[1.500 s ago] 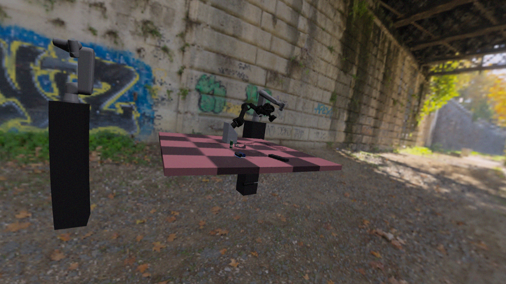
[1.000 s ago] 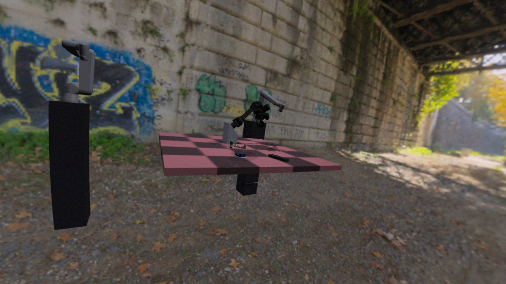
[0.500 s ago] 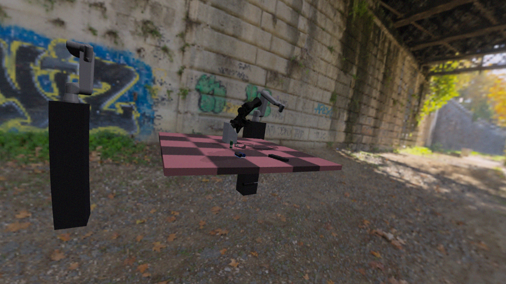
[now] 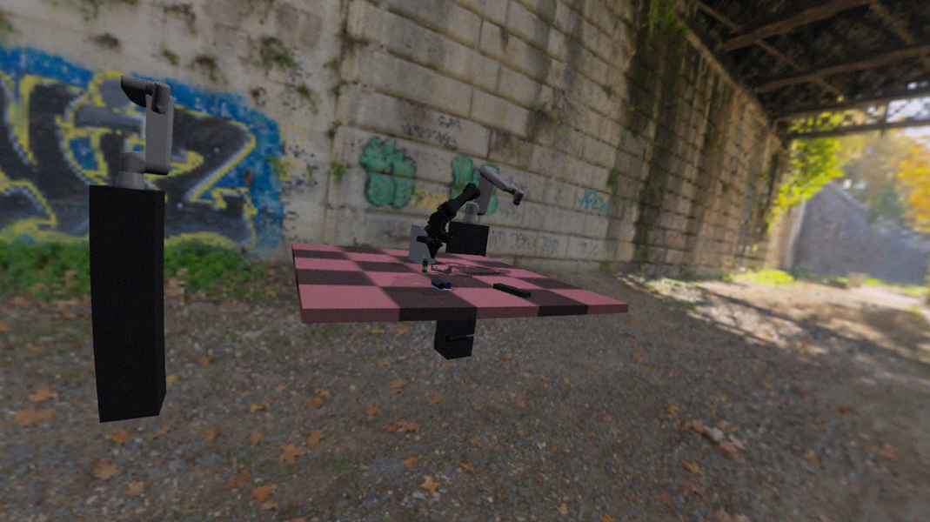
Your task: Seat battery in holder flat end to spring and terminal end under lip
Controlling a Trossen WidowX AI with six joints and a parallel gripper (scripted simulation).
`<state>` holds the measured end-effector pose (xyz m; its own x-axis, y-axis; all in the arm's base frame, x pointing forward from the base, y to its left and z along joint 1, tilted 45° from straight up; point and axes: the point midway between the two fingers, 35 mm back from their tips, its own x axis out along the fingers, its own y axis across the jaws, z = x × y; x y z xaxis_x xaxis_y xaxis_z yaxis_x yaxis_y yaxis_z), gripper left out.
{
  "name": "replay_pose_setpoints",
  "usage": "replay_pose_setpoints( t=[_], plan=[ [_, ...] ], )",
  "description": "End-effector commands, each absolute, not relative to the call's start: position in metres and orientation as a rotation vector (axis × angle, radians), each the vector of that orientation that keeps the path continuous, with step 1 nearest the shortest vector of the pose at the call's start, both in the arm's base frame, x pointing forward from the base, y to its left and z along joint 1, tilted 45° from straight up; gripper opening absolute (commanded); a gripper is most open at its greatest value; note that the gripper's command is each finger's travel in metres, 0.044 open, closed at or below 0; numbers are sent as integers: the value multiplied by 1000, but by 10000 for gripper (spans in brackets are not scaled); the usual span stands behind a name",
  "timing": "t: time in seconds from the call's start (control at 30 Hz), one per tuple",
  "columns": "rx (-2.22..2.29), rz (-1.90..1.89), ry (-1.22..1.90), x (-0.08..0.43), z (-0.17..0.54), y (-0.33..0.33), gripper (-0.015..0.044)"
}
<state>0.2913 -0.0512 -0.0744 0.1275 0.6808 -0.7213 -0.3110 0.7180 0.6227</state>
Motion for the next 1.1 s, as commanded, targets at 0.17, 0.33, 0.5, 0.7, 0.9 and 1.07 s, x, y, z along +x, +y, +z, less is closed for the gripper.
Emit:
replay_pose_setpoints(
  t=[0.17,0.33,0.5,0.7,0.9,1.07],
  plan=[
    [380,752,1256,289,-92,-35,0],
    [379,751,1256,293,-97,-41,0],
    [378,750,1256,296,-102,-47,0],
    [377,750,1256,299,-108,-54,0],
    [376,749,1256,302,-114,-61,0],
    [376,749,1256,304,-120,-67,0]
  ],
)
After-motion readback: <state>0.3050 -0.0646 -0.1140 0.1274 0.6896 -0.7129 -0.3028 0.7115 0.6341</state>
